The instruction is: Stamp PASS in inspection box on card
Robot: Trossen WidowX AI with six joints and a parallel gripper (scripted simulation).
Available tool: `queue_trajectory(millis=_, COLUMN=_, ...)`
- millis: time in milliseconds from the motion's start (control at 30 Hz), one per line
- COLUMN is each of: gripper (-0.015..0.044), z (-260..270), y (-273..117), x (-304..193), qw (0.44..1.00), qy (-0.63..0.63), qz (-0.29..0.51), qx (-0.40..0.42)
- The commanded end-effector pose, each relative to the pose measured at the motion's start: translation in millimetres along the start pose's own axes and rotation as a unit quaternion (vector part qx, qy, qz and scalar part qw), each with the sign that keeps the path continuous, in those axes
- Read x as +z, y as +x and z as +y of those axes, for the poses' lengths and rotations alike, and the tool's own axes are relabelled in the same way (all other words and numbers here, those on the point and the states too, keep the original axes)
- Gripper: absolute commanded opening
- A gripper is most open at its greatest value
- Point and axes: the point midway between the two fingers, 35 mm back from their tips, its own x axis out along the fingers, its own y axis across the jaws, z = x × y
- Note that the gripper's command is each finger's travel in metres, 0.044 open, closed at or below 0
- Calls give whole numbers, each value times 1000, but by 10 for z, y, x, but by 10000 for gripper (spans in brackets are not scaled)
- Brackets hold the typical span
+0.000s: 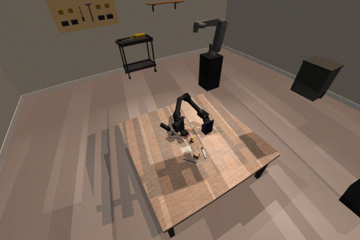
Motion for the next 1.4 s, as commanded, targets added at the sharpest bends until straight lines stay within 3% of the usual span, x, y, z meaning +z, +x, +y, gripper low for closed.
queue_trajectory(millis=0, gripper=0, z=-97, y=-13, x=-137, qw=1000, qy=0, qz=-2, qx=2)
queue_trajectory(millis=500, gripper=0, z=-370, y=33, x=-708, qw=1000, qy=-1, qz=-1, qx=1)
queue_trajectory(millis=1367, gripper=0, z=-364, y=184, x=-703, qw=1000, qy=-2, qz=-1, qx=2)
